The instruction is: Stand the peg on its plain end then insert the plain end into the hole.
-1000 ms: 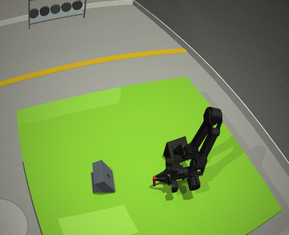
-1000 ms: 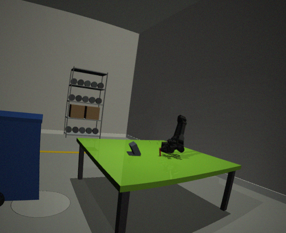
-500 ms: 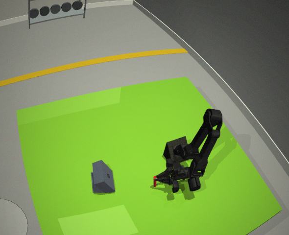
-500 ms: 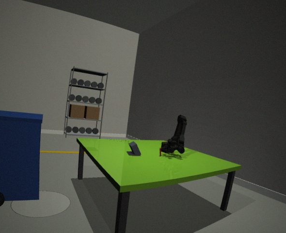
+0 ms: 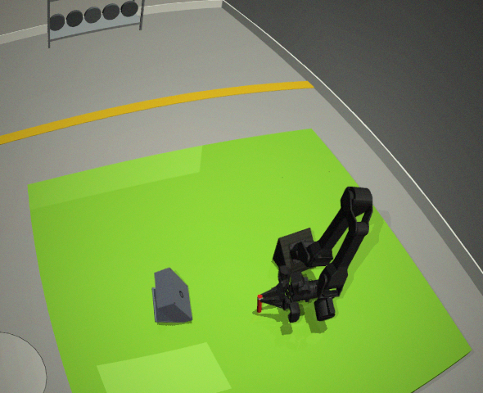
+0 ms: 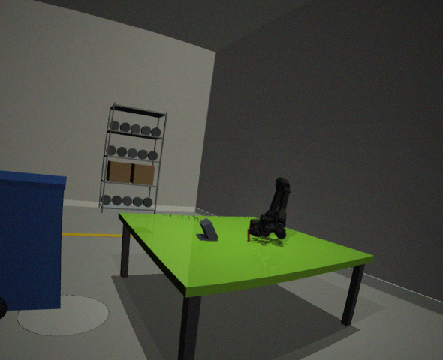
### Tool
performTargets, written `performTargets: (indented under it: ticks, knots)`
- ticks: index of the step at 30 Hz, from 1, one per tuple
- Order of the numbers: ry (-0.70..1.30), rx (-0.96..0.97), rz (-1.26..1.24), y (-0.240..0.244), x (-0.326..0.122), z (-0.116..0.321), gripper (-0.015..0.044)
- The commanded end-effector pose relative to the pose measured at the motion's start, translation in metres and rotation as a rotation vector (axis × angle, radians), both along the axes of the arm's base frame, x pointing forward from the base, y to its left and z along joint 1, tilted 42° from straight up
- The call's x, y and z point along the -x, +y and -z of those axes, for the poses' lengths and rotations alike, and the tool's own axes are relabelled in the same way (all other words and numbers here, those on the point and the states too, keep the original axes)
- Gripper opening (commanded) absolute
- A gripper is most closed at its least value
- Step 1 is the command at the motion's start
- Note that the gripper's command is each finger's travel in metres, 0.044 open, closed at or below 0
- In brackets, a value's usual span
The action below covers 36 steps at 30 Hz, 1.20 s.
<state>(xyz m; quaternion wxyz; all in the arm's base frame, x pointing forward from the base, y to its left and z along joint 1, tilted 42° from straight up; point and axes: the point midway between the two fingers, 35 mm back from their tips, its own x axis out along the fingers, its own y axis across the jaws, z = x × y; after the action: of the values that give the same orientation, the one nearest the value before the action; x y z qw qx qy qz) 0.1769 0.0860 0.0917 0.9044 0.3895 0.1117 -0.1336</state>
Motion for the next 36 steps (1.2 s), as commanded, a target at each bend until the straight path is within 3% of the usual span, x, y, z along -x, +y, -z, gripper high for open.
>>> performTargets:
  ticks: [1,36]
  knots:
    - [0.001,0.000,-0.001,0.0022,0.0010,0.0011,0.0049]
    - [-0.040,0.002,0.041,0.0042,0.0044,0.0023,0.0049]
